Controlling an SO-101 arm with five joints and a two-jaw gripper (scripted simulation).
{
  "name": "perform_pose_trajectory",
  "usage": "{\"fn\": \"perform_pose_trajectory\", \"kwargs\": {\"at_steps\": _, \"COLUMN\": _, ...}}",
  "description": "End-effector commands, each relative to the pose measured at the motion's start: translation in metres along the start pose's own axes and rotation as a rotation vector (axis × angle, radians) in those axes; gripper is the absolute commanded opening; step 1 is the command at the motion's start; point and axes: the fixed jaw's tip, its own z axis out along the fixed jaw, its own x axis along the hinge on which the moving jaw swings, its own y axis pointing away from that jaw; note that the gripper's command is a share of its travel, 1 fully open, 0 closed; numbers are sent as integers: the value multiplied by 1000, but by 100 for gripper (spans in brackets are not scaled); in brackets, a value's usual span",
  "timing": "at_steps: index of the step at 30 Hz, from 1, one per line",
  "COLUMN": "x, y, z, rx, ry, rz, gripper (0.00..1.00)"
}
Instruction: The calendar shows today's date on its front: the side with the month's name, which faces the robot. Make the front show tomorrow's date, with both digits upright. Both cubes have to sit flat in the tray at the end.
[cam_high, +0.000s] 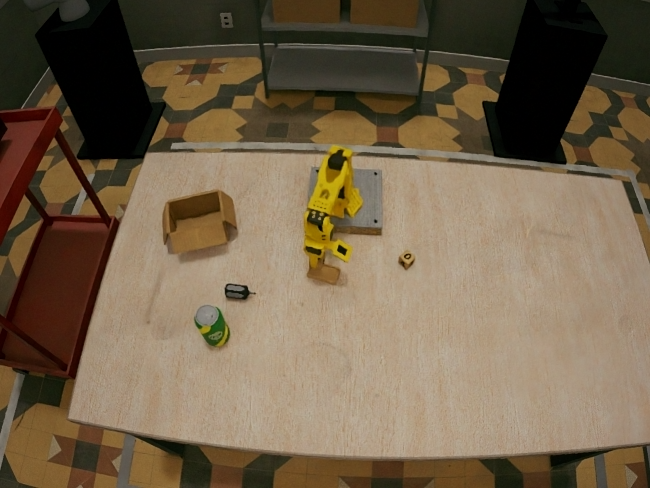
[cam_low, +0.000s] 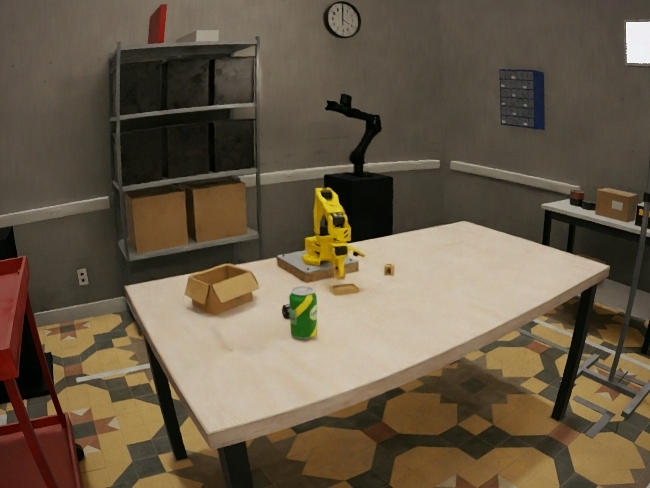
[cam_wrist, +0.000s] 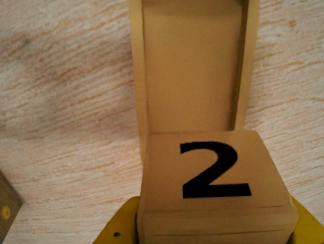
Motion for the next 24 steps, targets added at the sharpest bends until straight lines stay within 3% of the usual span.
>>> {"fn": "perform_pose_trajectory", "kwargs": {"at_steps": 1, "x": 0, "y": 3, "z": 3, "rx": -16, "ry": -2, "rz": -3, "gripper": 0}}
{"fn": "perform_pose_trajectory", "kwargs": {"at_steps": 16, "x": -2, "y": 2, "z": 3, "rx": -16, "ry": -2, "rz": -16, "gripper": 0}}
{"fn": "perform_pose_trajectory", "kwargs": {"at_steps": 20, "x": -14, "y": -1, "z": 3, "rx": -16, "ry": -1, "rz": -85, "gripper": 0}}
{"fn": "perform_pose_trajectory", "kwargs": {"at_steps": 24, "x": -37, "y": -6, "z": 3, "rx": -16, "ry": 0, "rz": -217, "gripper": 0}}
